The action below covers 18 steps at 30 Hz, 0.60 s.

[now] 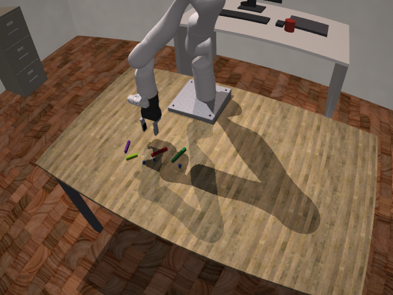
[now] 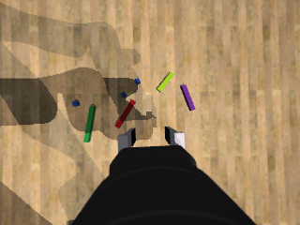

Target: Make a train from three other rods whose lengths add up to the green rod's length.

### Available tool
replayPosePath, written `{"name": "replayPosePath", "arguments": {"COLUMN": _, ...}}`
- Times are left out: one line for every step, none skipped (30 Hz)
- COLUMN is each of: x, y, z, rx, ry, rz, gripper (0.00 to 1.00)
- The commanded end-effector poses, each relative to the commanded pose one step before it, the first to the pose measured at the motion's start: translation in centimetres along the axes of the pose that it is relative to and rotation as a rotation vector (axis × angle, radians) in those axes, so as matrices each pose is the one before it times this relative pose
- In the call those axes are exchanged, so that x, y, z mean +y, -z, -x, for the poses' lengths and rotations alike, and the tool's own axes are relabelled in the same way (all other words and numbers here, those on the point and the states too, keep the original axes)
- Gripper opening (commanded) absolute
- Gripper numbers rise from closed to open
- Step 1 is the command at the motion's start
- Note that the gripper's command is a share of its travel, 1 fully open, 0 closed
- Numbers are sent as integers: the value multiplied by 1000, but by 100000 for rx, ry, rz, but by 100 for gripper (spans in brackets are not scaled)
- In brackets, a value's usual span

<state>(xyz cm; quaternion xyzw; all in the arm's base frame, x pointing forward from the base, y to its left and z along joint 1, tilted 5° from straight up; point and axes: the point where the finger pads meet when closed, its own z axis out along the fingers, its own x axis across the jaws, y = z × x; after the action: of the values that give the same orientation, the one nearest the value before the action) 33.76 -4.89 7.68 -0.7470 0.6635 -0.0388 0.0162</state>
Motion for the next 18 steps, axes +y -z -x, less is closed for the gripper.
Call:
{"name": "replayPosePath", "arguments": {"x": 175, "y": 20, "z": -140, "rx": -282, "ry": -712, "rz": -27, "gripper": 100}}
{"name": "replayPosePath", "arguments": {"x": 0, "y": 0, "z": 0, "rx": 0, "ry": 0, "rz": 0, "gripper": 100}}
{"name": "replayPosePath", "arguments": {"x": 0, "y": 0, "z": 0, "rx": 0, "ry": 0, "rz": 0, "gripper": 100}}
{"name": "replayPosePath", "arguments": {"x": 0, "y": 0, "z": 0, "rx": 0, "ry": 0, "rz": 0, "gripper": 100}}
{"name": "replayPosePath", "arguments": {"x": 169, "y": -14, "z": -59, "rx": -262, "ry": -395, "rz": 69, "gripper": 100}}
{"name": "replayPosePath", "arguments": {"x": 0, "y": 0, "z": 0, "rx": 0, "ry": 0, "rz": 0, "gripper": 100}}
{"name": "replayPosePath", "arguments": {"x": 0, "y": 0, "z": 0, "rx": 0, "ry": 0, "rz": 0, "gripper": 100}}
{"name": "replayPosePath", "arguments": {"x": 0, "y": 0, "z": 0, "rx": 0, "ry": 0, "rz": 0, "gripper": 100}}
{"name": "replayPosePath", "arguments": {"x": 131, "y": -10, "z": -45, "rx": -203, "ry": -306, "rz": 52, "gripper": 100}}
{"name": "replayPosePath", "arguments": {"x": 0, "y": 0, "z": 0, "rx": 0, "ry": 0, "rz": 0, "gripper": 100}}
{"name": "replayPosePath", "arguments": {"x": 0, "y": 0, "z": 0, "rx": 0, "ry": 0, "rz": 0, "gripper": 100}}
{"name": "replayPosePath", "arguments": {"x": 97, "y": -7, "z": -33, "rx": -150, "ry": -226, "rz": 38, "gripper": 100}}
{"name": "replayPosePath", "arguments": {"x": 0, "y": 0, "z": 0, "rx": 0, "ry": 0, "rz": 0, "gripper": 100}}
{"name": "replayPosePath", "arguments": {"x": 0, "y": 0, "z": 0, "rx": 0, "ry": 0, "rz": 0, "gripper": 100}}
{"name": "replayPosePath", "arguments": {"x": 67, "y": -5, "z": -23, "rx": -104, "ry": -156, "rz": 26, "gripper": 100}}
{"name": "replayPosePath", "arguments": {"x": 42, "y": -3, "z": -14, "rx": -65, "ry": -98, "rz": 16, "gripper": 100}}
{"name": "replayPosePath", "arguments": {"x": 0, "y": 0, "z": 0, "rx": 0, "ry": 0, "rz": 0, "gripper": 100}}
{"name": "replayPosePath", "arguments": {"x": 0, "y": 0, "z": 0, "rx": 0, "ry": 0, "rz": 0, "gripper": 100}}
